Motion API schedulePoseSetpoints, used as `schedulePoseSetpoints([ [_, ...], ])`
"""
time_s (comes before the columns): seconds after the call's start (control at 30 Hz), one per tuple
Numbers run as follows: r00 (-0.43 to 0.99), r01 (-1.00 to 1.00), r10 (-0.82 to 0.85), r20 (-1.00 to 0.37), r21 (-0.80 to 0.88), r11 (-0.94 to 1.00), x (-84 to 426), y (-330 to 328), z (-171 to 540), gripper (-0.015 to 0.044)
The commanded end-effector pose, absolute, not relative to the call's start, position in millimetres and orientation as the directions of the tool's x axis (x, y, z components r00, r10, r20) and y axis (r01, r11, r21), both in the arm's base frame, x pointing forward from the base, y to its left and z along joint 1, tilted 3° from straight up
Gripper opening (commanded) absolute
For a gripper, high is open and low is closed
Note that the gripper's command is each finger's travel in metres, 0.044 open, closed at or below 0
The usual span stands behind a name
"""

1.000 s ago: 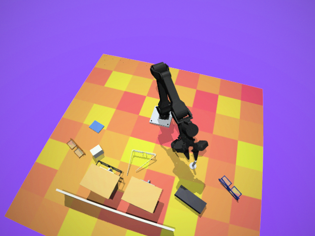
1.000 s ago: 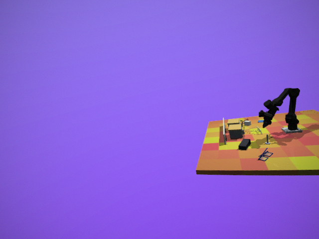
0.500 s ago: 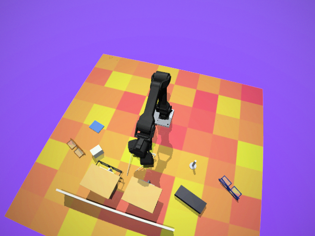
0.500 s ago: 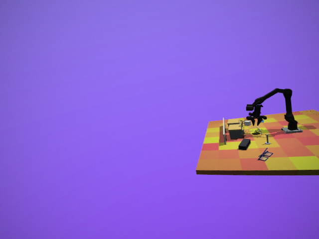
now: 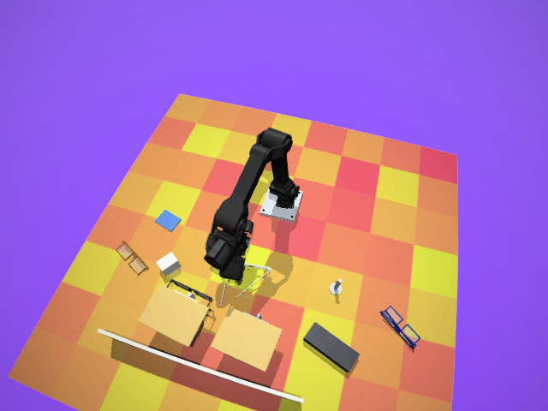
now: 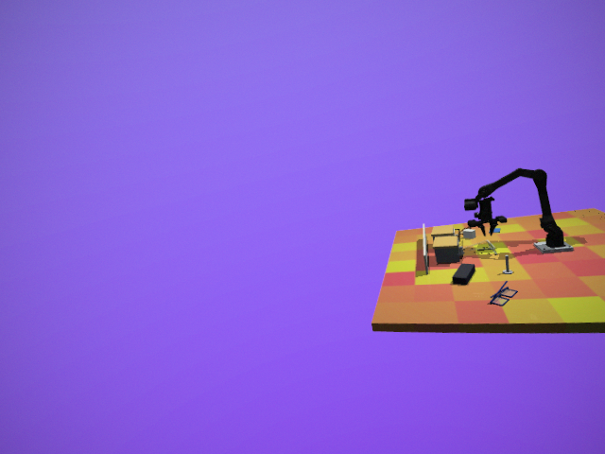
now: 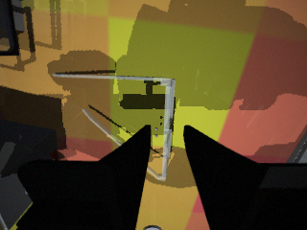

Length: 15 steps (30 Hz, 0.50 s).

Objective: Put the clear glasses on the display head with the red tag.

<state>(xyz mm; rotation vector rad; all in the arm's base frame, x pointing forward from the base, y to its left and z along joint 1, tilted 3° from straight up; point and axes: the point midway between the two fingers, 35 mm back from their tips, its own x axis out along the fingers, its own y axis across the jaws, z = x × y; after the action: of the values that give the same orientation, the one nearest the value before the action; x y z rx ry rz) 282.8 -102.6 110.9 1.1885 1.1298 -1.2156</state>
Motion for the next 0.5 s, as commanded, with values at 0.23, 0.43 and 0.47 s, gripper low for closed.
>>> schedulePoseSetpoints([
  [0.23,0.038,0.999,-0.065,-0.997,0.04,-0.015,283.0,-104.0,109.1,0.012],
  [0.43,0.038,0.999,-0.065,-0.997,0.04,-0.015,283.2,-104.9,99.6,0.012],
  [0.47,0.038,0.999,-0.065,-0.997,0.04,-0.015,283.2,-105.0,97.9,0.012],
])
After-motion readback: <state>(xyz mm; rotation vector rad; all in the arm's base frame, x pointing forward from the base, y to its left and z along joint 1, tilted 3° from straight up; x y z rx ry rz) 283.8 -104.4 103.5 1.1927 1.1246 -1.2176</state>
